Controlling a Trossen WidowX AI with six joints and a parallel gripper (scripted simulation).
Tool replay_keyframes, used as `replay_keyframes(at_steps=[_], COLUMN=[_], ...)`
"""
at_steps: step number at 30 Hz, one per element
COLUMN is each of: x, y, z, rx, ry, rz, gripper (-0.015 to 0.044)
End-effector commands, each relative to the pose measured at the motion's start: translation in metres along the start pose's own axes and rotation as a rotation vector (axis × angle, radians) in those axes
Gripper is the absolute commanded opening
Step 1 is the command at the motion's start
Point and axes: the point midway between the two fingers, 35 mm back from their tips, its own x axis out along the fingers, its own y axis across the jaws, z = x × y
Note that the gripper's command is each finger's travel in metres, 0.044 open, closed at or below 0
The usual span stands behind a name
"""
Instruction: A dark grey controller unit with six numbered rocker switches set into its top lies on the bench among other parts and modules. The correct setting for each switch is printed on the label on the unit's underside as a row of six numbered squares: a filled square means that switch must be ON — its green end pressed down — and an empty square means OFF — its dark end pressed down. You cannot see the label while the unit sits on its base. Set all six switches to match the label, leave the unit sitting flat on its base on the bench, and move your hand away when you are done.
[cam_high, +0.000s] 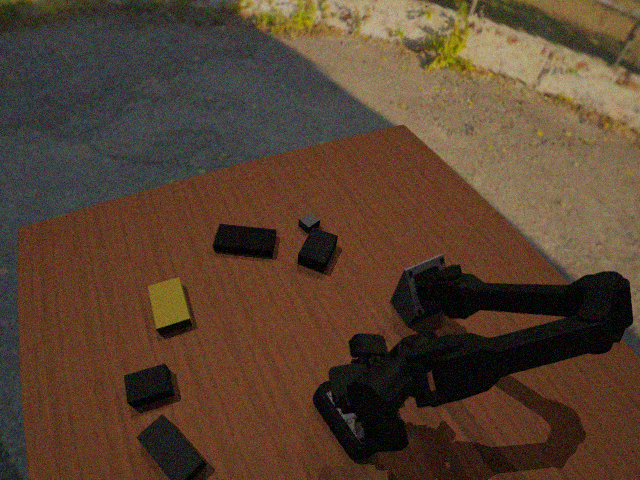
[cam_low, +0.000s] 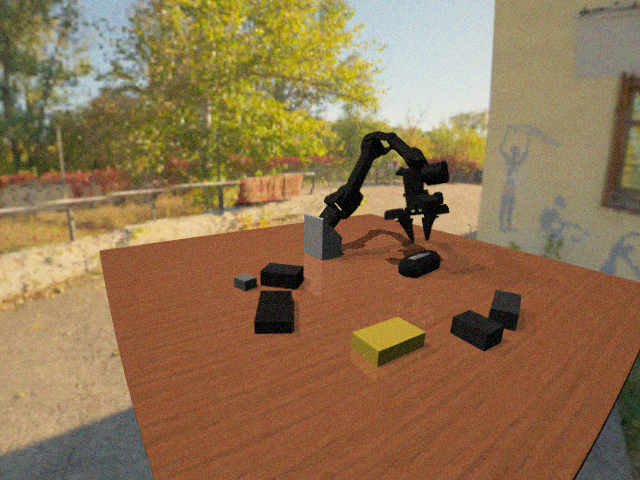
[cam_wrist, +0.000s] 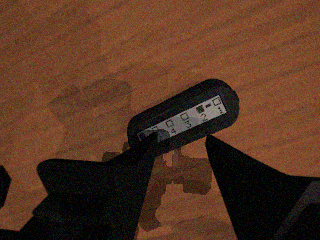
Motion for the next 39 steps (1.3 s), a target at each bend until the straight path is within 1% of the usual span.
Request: replay_keyframes(at_steps=[1,6,8,23,39], x=[0.002,0.004,0.005,0.006,0.028], y=[0.026,0.049,0.053,0.053,0.052], z=[-0.004,-0.011,-0.012,-0.012,-0.017], rx=[0.478,0.958,1.022,1.021,1.025], ry=[0.115,0.191,0.198,0.198,0.202], rz=[-0.065,-0.192,-0.213,-0.213,-0.211], gripper=[0.0315,0.0440,0.0440,0.0440,0.0440])
